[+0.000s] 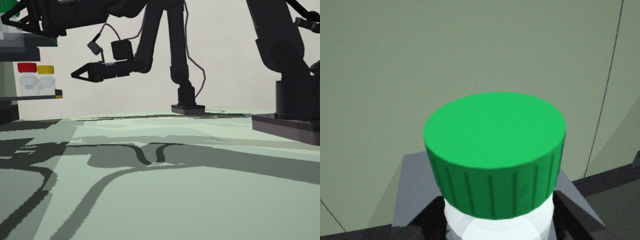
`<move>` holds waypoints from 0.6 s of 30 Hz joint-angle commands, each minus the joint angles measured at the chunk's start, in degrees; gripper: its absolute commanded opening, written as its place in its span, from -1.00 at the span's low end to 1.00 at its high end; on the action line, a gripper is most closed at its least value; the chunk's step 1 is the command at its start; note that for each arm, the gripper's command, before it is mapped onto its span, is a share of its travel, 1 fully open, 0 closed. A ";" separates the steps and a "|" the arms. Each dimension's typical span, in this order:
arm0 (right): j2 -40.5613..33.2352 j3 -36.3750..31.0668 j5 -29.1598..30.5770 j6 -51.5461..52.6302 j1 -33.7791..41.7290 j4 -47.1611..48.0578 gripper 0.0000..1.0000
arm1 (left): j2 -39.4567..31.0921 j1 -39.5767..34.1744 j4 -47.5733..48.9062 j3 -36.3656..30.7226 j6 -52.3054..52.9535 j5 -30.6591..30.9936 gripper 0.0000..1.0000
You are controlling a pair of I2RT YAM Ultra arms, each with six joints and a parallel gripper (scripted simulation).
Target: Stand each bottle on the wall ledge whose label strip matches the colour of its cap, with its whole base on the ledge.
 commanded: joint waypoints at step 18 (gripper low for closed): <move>-32.81 7.07 2.19 -1.58 4.51 -42.17 1.00 | -0.76 0.56 2.52 0.50 0.12 0.11 -0.02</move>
